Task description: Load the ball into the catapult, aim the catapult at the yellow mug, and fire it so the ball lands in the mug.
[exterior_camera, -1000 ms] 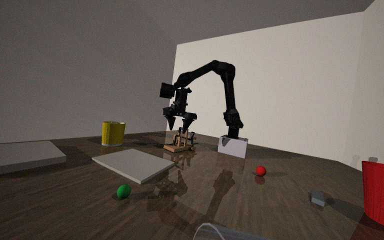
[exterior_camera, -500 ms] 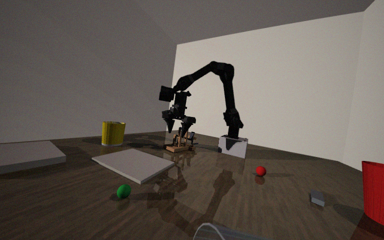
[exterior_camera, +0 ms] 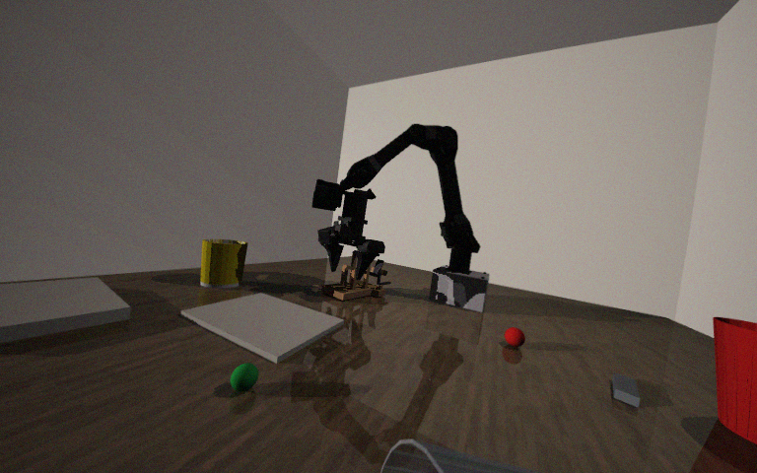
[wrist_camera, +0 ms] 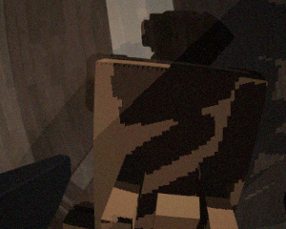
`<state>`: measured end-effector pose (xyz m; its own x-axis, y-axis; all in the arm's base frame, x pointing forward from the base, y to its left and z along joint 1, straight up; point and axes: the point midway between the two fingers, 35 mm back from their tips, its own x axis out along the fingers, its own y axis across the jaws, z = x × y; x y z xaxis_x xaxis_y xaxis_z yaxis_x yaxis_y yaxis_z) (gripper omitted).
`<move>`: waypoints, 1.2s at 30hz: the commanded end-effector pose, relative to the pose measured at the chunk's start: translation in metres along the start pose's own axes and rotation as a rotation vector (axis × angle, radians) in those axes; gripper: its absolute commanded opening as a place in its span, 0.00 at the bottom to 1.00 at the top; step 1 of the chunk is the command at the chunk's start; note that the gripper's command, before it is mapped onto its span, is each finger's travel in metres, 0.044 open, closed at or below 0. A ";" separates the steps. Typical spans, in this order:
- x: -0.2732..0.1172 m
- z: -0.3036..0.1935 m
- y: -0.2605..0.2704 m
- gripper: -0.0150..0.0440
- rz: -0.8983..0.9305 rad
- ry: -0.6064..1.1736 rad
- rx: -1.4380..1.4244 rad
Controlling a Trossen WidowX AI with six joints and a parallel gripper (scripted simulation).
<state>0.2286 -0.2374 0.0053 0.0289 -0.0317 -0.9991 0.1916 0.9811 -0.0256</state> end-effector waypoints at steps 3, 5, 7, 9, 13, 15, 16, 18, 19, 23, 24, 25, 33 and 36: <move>0.015 -0.004 0.003 1.00 0.011 0.013 0.000; 0.017 -0.004 0.003 1.00 0.011 0.013 0.000; 0.017 -0.004 0.003 1.00 0.011 0.013 0.000; 0.017 -0.004 0.003 1.00 0.011 0.013 0.000; 0.017 -0.004 0.003 1.00 0.011 0.013 0.000; 0.014 -0.002 0.002 0.96 0.005 0.007 0.000; 0.014 -0.002 0.002 0.91 0.005 0.007 0.000; 0.014 -0.002 0.002 0.82 0.005 0.007 0.000; 0.014 -0.002 0.002 0.78 0.005 0.007 0.000; 0.014 -0.002 0.002 0.60 0.005 0.007 0.000; 0.014 -0.002 0.002 0.56 0.005 0.007 0.000; 0.014 -0.002 0.002 0.51 0.005 0.007 0.000; 0.003 -0.001 0.001 0.35 0.005 0.007 0.000; -0.033 -0.001 0.002 0.25 0.007 0.006 -0.001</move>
<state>0.2220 -0.2297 0.0005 -0.0060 0.0079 -1.0000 0.1906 0.9816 0.0066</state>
